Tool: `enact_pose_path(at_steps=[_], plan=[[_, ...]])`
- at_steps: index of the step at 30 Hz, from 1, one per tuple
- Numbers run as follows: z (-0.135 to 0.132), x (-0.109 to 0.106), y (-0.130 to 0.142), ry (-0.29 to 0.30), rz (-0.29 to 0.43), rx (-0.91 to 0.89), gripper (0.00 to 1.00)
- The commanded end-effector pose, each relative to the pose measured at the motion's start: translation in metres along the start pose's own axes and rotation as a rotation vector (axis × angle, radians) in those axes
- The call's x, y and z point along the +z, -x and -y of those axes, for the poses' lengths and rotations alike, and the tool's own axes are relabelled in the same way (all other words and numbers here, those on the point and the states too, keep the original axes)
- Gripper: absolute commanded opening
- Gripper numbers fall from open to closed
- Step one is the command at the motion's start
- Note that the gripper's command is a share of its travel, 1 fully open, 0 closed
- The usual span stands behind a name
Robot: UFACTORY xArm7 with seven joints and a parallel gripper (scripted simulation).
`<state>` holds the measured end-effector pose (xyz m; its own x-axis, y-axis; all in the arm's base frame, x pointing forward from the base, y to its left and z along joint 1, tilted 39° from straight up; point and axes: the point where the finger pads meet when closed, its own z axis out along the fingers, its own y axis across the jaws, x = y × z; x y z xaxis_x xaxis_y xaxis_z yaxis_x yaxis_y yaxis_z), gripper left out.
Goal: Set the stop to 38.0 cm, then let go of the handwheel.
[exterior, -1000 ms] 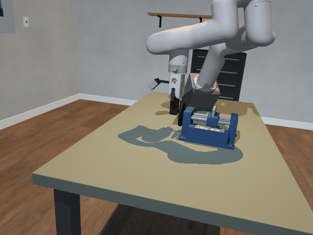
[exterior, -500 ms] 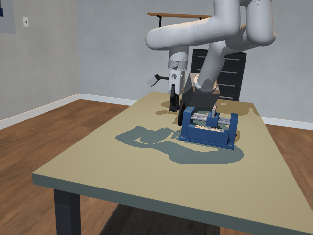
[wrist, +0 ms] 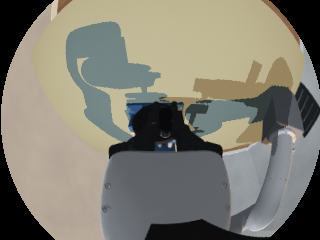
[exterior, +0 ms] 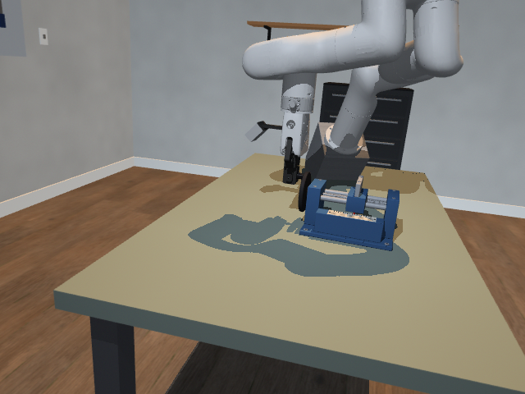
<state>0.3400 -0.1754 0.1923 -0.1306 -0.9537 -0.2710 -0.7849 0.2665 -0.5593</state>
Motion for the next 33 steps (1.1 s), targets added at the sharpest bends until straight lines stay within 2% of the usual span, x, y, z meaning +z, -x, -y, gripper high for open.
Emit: enact_pose_path(at_steps=[1,10,20,25,33], plan=[[0.01,-0.003,-0.001,-0.003,-0.002,0.0,0.06],[0.025,-0.002,-0.001,-0.003,-0.002,0.0,0.06],[0.044,0.012,-0.001,-0.003,-0.002,0.0,0.06],[0.05,0.031,-0.001,-0.003,-0.002,0.0,0.06],[0.042,0.054,-0.001,-0.003,-0.002,0.0,0.06]])
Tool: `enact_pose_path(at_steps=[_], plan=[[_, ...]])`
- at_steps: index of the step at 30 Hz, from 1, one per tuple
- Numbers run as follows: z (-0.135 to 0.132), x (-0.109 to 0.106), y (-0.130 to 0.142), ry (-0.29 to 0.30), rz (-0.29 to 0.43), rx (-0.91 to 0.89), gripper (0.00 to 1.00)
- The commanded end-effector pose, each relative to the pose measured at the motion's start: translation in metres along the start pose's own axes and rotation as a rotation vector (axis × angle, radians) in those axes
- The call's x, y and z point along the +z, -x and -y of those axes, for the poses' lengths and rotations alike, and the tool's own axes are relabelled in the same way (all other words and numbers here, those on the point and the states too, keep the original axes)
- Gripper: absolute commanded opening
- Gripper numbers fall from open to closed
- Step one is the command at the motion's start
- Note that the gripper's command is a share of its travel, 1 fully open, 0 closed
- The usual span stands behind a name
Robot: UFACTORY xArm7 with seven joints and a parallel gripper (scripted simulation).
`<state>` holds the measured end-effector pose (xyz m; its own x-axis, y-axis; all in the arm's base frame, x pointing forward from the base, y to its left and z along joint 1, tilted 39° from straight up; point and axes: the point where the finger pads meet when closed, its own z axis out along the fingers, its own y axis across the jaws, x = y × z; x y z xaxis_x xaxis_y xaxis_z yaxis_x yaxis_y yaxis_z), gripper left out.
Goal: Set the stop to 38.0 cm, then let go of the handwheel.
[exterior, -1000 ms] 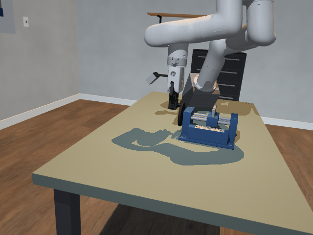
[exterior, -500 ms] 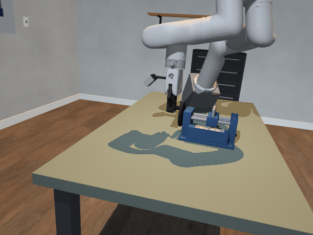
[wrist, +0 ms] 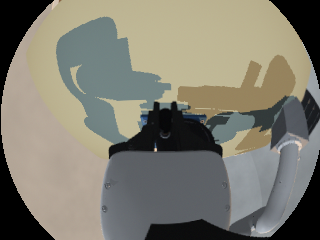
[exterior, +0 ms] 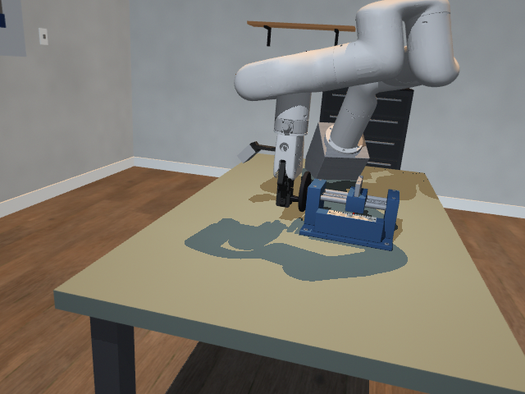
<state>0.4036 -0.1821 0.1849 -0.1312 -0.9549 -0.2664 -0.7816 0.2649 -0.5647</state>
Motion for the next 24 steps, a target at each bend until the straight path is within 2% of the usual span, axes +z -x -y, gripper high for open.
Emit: enact_pose_path(at_steps=[1,24], plan=[[-0.007,0.012,-0.001,0.003,0.002,0.002,0.06],[-0.037,0.024,-0.001,0.003,0.002,0.002,0.06]])
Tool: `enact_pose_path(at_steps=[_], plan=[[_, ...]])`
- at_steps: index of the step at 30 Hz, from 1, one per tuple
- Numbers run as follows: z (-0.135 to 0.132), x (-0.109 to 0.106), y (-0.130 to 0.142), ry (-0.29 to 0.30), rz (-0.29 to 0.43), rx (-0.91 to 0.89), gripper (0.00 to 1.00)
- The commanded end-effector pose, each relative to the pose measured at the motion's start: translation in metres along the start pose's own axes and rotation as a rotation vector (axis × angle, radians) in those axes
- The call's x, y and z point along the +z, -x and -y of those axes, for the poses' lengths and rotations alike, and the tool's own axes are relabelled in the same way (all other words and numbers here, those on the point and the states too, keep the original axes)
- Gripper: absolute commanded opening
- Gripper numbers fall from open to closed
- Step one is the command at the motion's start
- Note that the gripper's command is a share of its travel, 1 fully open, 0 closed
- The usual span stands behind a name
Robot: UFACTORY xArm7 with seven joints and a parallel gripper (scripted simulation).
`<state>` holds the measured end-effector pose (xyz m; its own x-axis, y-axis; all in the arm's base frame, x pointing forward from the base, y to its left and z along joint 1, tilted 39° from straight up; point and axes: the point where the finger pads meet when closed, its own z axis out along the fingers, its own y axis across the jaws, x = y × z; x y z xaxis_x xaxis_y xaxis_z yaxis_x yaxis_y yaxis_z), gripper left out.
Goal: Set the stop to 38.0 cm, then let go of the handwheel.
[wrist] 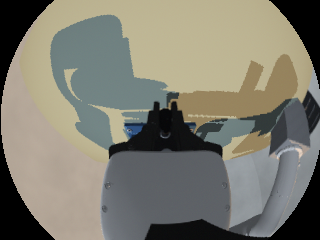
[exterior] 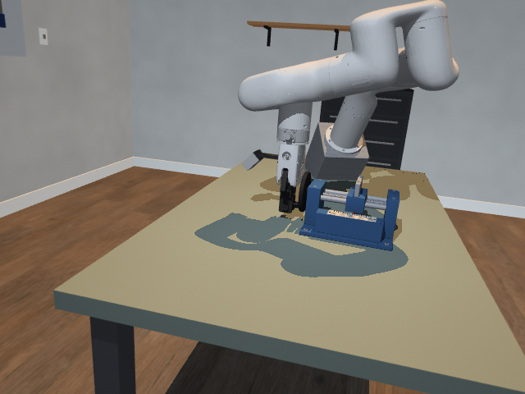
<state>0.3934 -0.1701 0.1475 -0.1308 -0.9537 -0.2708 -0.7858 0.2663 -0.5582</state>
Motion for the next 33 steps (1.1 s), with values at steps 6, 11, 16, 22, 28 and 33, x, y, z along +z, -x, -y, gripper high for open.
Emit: enact_pose_path(at_steps=[6,11,16,22,28,33], plan=[[-0.015,-0.003,-0.001,-0.005,-0.001,0.0,0.06],[-0.025,-0.01,-0.001,-0.005,-0.001,0.0,0.06],[-0.033,-0.019,-0.001,-0.005,-0.001,0.0,0.06],[-0.037,-0.039,-0.001,-0.005,-0.001,0.0,0.06],[-0.033,-0.054,-0.001,-0.005,-0.001,0.0,0.06],[-0.029,-0.059,-0.001,-0.005,-0.001,0.0,0.06]])
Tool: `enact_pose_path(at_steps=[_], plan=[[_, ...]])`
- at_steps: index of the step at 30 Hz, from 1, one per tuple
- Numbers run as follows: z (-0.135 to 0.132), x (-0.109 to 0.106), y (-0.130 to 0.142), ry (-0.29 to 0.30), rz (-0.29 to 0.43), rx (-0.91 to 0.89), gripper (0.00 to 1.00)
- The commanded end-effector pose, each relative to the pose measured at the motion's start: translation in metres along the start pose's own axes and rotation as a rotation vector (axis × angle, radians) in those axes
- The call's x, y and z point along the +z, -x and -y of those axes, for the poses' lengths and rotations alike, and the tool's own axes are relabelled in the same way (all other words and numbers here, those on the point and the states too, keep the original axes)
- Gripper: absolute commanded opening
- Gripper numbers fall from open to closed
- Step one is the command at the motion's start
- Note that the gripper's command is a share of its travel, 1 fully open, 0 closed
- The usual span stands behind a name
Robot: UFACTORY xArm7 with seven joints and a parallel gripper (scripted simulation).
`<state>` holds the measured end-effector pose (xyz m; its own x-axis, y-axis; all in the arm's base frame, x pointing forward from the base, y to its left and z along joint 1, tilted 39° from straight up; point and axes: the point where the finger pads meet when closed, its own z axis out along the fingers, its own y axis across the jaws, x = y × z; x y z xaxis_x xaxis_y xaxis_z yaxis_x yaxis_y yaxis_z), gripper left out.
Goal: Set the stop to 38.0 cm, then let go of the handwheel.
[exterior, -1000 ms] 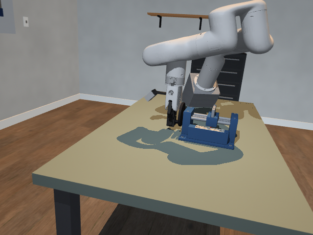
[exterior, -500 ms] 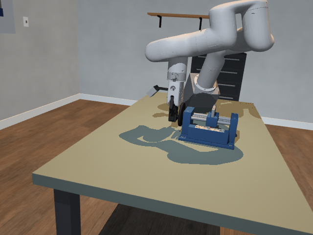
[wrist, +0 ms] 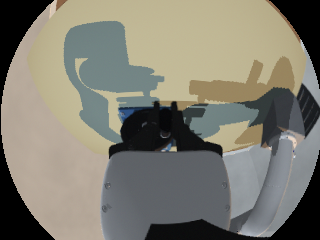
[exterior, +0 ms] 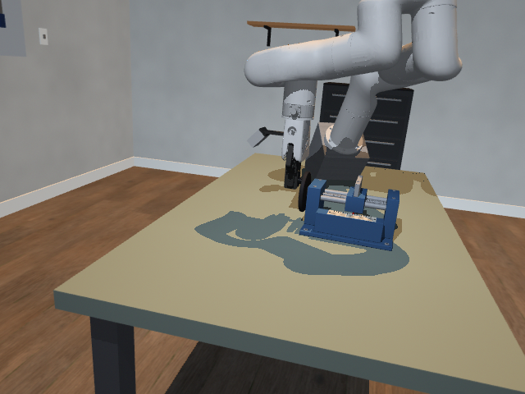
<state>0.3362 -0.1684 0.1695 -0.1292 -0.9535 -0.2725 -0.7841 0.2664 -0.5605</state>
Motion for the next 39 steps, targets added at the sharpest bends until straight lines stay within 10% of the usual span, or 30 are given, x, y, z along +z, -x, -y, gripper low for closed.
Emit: enact_pose_path(at_steps=[1,21,39], plan=[[0.006,-0.009,-0.001,-0.002,-0.004,0.0,0.06],[0.043,-0.018,-0.001,-0.002,-0.004,0.0,0.06],[0.066,0.025,-0.001,-0.002,-0.004,0.0,0.06]])
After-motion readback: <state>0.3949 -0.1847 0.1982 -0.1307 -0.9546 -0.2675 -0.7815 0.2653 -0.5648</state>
